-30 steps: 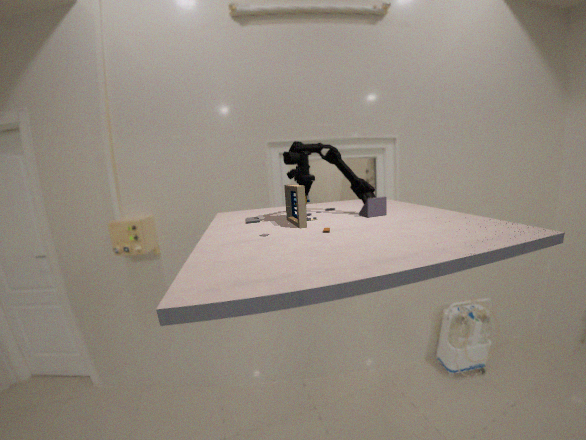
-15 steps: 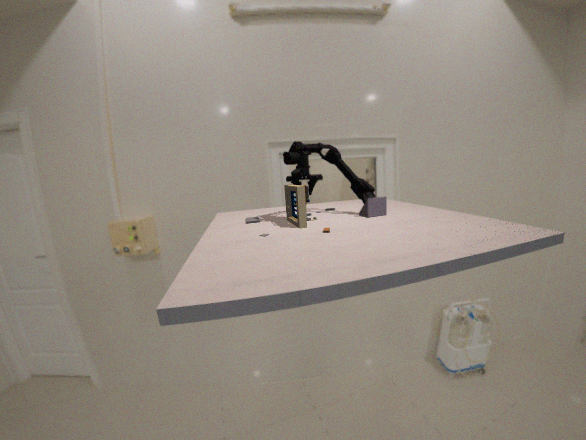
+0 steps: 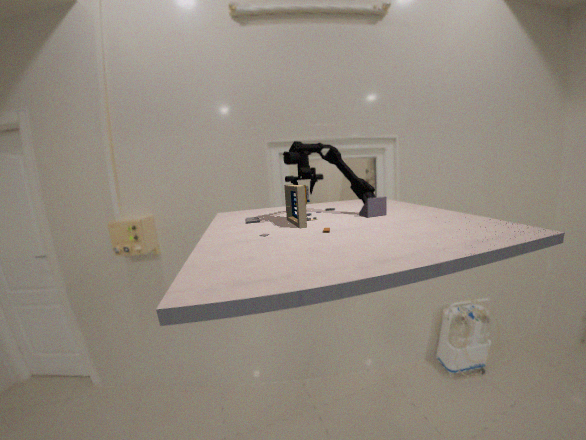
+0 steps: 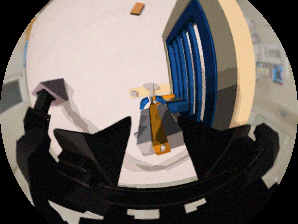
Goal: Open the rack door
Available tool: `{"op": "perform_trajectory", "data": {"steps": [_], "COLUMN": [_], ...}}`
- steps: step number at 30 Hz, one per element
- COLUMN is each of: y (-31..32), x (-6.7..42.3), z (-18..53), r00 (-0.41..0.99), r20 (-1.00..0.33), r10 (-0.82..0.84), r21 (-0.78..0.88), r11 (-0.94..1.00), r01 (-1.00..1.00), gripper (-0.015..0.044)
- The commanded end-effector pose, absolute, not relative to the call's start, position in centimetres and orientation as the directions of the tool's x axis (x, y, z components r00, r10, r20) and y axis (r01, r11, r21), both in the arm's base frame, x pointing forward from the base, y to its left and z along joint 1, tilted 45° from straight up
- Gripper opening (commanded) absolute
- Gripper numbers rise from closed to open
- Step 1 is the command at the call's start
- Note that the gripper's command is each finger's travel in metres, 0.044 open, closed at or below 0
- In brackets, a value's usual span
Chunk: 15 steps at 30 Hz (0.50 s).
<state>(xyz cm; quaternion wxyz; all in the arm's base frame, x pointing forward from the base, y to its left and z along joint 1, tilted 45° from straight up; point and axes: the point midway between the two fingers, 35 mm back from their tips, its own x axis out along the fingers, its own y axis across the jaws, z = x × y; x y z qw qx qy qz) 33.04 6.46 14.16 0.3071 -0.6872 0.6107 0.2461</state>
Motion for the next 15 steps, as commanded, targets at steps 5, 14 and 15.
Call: {"op": "perform_trajectory", "data": {"steps": [5, 14, 15], "y": [6.46, 6.46, 6.46], "x": [33.13, 33.13, 33.13], "z": [14.12, 14.12, 14.12], "r00": [0.136, 0.136, 0.136], "r20": [-0.712, -0.712, -0.712], "r10": [-0.689, -0.689, -0.689], "r21": [0.110, 0.116, 0.116], "r11": [-0.301, -0.306, -0.306], "r01": [-0.947, -0.945, -0.945], "gripper": [0.0287, 0.0260, 0.0254]}}
